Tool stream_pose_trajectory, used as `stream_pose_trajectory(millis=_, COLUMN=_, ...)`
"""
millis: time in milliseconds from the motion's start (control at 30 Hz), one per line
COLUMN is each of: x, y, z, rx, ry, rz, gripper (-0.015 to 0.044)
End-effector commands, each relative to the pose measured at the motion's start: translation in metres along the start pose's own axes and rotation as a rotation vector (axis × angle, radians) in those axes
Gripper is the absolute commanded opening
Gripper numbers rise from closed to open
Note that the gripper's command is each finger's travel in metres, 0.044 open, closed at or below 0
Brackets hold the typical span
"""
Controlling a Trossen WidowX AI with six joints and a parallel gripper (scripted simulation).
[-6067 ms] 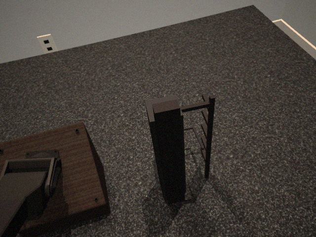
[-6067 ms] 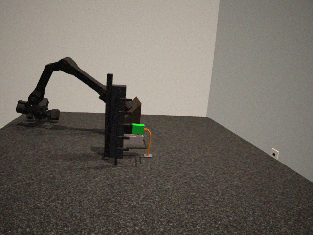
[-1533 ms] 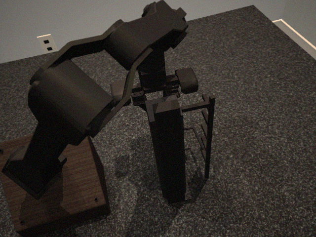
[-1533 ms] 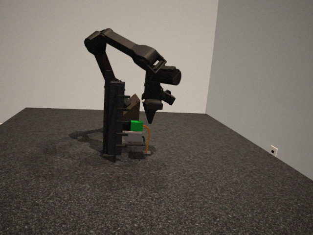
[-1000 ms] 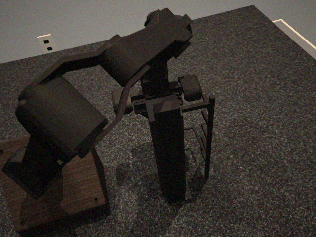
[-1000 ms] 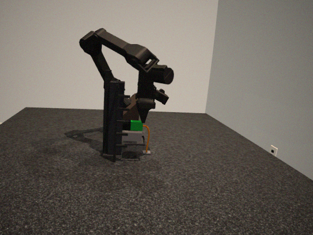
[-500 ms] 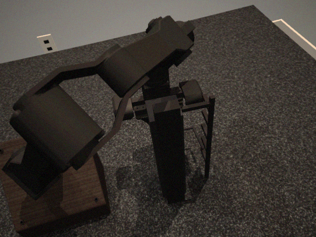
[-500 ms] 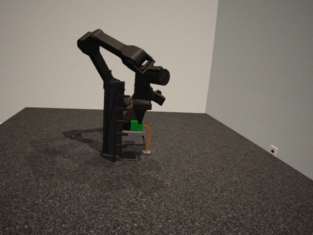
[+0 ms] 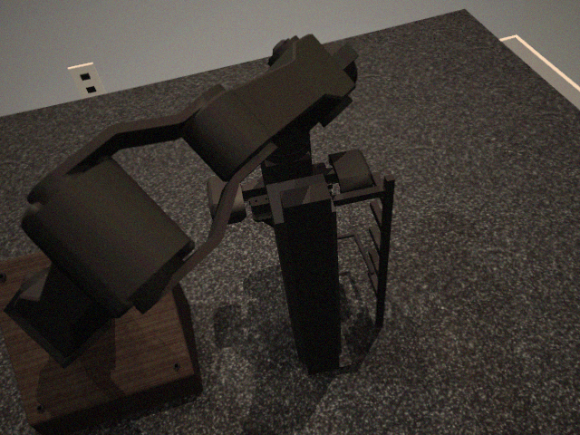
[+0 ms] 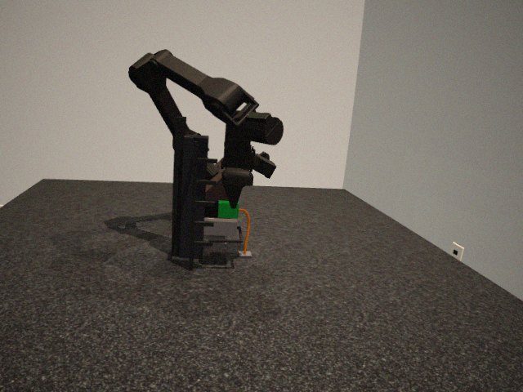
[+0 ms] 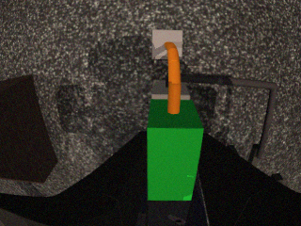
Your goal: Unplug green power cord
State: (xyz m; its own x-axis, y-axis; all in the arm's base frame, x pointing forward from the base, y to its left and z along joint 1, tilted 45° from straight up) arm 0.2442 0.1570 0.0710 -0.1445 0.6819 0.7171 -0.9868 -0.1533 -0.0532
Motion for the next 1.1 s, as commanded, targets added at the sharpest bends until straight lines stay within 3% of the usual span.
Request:
stream_pose_trajectory(millis=0, x=0.0, y=0.0, z=0.0, rx=0.0, ry=0.0, rz=0.0, gripper=0.0)
stream_pose_trajectory(millis=1067, x=0.006, y=-0.003, z=-0.048, rx=0.004, ry=-0.004, rz=0.003, gripper=0.0)
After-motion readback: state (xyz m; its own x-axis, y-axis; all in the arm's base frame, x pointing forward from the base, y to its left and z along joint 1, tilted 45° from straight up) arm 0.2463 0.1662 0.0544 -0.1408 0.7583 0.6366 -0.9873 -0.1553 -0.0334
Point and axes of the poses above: the point midway between the two fingers, 35 mm back from their tips, its own x axis back along the fingers, its own y axis across the jaws, z = x × y, the point moved 10 cm from there along x, back along the fingers, and after that the axes turned 2 degrees about x, right-handed, at the moved point
